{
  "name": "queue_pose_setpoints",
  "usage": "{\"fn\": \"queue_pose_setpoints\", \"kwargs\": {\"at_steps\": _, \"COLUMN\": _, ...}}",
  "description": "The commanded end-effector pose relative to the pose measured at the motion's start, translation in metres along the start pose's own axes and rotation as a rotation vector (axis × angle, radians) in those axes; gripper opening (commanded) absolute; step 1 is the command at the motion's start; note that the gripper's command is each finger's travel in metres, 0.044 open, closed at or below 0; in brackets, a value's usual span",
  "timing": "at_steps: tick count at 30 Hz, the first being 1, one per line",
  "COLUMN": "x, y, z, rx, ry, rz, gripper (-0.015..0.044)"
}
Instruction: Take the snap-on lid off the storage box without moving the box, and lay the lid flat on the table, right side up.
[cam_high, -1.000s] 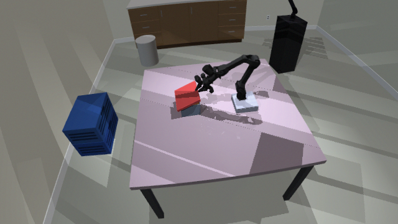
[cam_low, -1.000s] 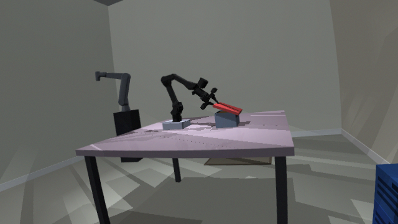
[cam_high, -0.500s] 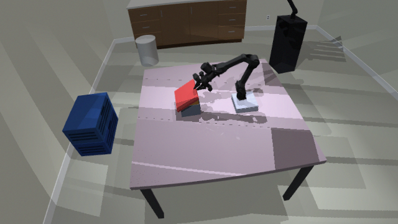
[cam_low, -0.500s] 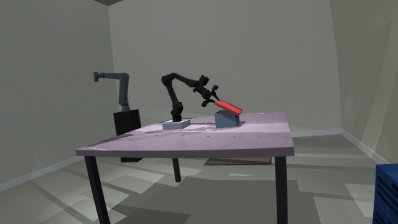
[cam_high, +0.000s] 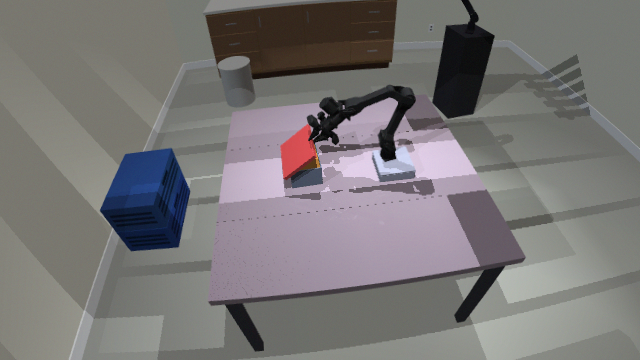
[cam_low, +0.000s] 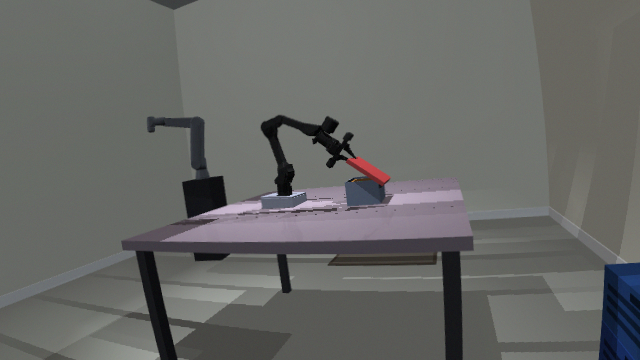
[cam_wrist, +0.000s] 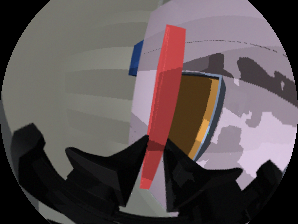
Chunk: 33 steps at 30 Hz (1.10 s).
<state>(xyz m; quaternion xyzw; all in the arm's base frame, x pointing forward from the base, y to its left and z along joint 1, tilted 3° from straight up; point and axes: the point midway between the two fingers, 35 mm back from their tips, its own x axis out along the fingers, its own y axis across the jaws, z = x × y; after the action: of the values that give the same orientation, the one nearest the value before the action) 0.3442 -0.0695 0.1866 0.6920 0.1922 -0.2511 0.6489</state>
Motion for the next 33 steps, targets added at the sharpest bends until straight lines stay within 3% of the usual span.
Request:
{"fn": "queue_pose_setpoints", "kwargs": {"at_steps": 1, "x": -0.002, "y": 0.013, "z": 0.001, "rx": 0.001, "ry": -0.006, "rz": 0.015, "gripper": 0.0}}
{"fn": "queue_pose_setpoints", "kwargs": {"at_steps": 33, "x": -0.029, "y": 0.044, "z": 0.001, "rx": 0.001, "ry": -0.006, "rz": 0.015, "gripper": 0.0}}
